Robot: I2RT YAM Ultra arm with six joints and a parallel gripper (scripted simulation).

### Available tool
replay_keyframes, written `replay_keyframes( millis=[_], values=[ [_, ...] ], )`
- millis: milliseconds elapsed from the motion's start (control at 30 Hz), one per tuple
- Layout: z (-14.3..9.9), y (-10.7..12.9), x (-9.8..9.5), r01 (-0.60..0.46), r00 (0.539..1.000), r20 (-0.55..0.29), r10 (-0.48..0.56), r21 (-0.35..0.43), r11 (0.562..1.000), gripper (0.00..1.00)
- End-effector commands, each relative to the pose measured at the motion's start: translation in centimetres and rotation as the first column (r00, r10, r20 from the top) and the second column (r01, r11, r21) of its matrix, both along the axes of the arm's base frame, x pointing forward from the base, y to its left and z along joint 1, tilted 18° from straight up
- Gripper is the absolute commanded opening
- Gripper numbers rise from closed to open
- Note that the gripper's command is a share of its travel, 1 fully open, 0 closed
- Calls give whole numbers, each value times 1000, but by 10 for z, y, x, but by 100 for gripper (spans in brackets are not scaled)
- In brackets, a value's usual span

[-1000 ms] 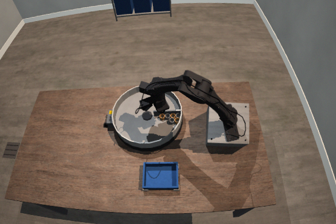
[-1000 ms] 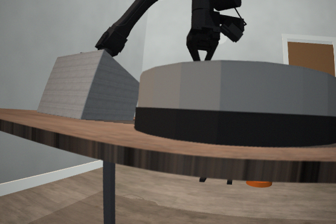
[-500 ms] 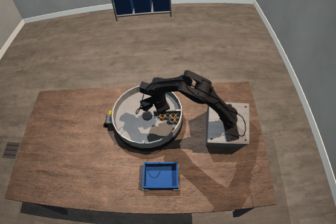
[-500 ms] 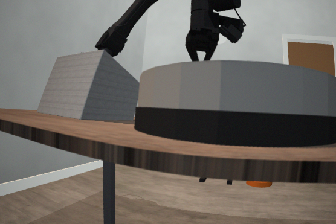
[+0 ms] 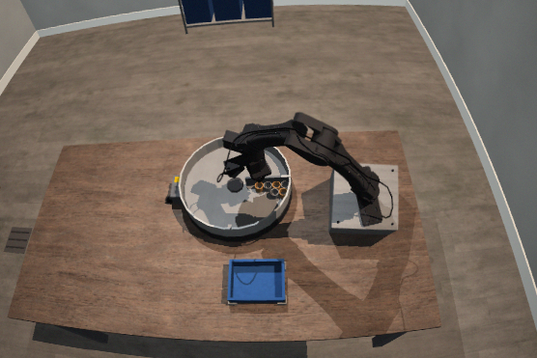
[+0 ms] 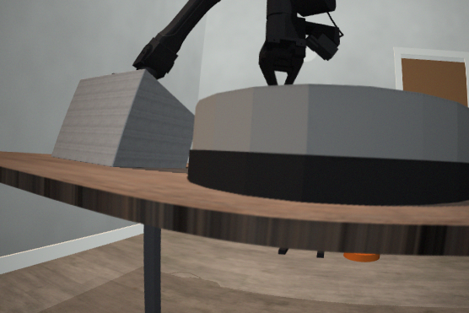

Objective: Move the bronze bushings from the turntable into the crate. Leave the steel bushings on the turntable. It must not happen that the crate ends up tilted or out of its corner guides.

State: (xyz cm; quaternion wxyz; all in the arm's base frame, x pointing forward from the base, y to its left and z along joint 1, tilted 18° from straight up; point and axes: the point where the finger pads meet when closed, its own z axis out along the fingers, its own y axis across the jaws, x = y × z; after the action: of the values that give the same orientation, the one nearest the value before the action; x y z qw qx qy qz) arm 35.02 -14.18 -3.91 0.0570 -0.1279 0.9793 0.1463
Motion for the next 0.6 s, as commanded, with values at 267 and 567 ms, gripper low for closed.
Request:
replay_keyframes(
  millis=[267, 567],
  values=[
    [4, -7, -2, 14, 1000, 15, -13, -3, 1000, 13],
    [2, -11, 4, 13, 1000, 15, -13, -3, 1000, 13]
  ],
)
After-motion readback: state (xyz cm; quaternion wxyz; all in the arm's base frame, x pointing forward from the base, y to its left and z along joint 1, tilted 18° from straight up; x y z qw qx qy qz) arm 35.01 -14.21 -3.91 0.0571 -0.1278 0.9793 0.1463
